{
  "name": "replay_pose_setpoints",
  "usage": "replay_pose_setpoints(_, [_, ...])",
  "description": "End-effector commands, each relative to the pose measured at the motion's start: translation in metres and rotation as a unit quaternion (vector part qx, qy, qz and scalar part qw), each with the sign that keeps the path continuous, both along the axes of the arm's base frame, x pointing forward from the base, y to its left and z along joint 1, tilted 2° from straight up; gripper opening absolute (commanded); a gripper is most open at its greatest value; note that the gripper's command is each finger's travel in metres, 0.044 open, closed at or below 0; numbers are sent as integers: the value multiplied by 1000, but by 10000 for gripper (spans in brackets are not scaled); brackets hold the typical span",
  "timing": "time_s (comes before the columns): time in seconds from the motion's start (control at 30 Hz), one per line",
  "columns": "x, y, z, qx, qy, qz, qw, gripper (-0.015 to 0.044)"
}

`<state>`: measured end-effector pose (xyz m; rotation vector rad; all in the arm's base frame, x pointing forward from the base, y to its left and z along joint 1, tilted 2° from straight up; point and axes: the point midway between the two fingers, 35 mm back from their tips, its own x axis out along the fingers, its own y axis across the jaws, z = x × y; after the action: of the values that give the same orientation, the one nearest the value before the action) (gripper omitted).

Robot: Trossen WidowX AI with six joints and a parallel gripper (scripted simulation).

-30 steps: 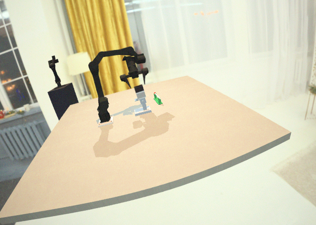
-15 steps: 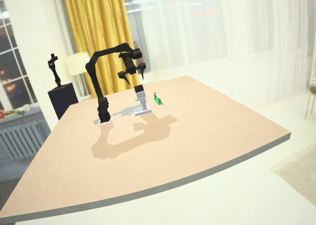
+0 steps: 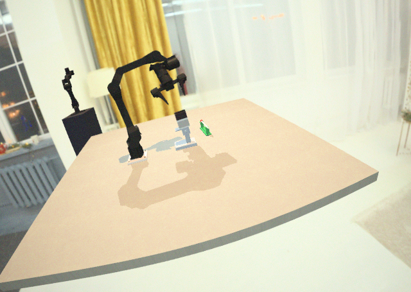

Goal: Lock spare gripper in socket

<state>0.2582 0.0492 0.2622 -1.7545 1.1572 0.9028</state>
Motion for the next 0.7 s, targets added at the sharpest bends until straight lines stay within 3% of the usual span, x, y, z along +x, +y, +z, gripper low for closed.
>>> replay_pose_setpoints(0.0, [0,0,-2,-1,3,-1,1000,440])
replay_pose_setpoints(0.1, [0,0,-2,-1,3,-1,1000,440])
replay_pose_setpoints(0.43, [-49,81,5,66,-63,44,995,180])
replay_pose_setpoints(0.67, [-75,108,4,96,-74,67,990,180])
